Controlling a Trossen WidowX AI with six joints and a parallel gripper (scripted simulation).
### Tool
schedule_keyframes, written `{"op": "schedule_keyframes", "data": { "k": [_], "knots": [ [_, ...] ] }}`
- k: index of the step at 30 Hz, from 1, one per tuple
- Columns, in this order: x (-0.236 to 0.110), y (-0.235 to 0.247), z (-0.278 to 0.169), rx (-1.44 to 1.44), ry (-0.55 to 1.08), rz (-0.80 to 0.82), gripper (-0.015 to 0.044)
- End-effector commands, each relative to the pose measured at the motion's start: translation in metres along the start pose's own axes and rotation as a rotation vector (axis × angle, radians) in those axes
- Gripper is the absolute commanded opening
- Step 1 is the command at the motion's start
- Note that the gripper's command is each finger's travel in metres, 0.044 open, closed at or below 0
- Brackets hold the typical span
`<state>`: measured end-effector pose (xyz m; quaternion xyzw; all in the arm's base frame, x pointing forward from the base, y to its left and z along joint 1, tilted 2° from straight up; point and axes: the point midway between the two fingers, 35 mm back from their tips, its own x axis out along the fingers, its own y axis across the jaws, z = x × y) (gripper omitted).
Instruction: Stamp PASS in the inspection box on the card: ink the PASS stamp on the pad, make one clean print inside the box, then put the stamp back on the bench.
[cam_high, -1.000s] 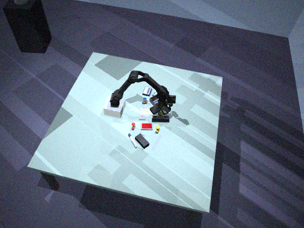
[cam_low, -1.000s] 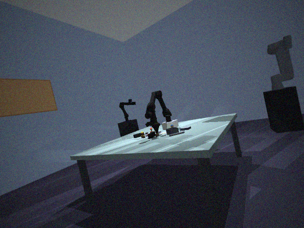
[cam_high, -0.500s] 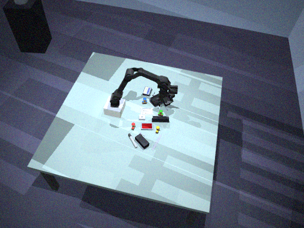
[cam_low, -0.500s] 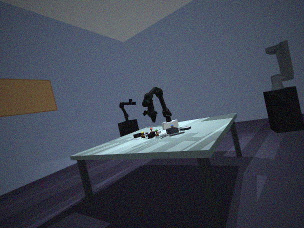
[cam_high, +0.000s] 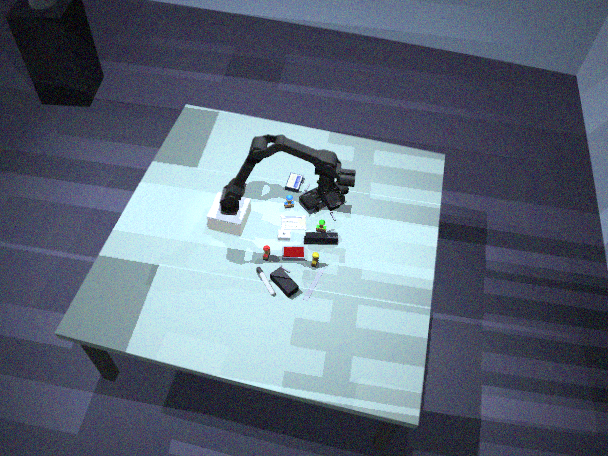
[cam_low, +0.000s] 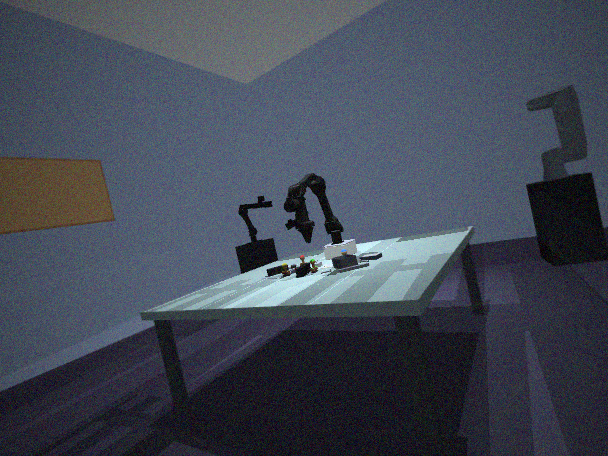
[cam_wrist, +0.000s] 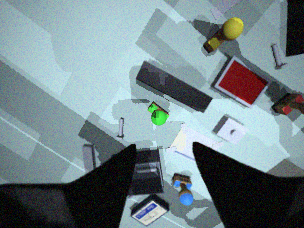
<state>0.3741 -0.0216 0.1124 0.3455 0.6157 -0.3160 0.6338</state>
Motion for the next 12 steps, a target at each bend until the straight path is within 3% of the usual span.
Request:
{"op": "schedule_keyframes", "data": {
  "k": [1,12],
  "knots": [
    [-0.0014,0.0002,0.0003,-0.005,-0.001,0.002,0.0253],
    [-0.0003,0.0001,0.0001,0.000,0.000,0.001,0.0253]
  ]
}}
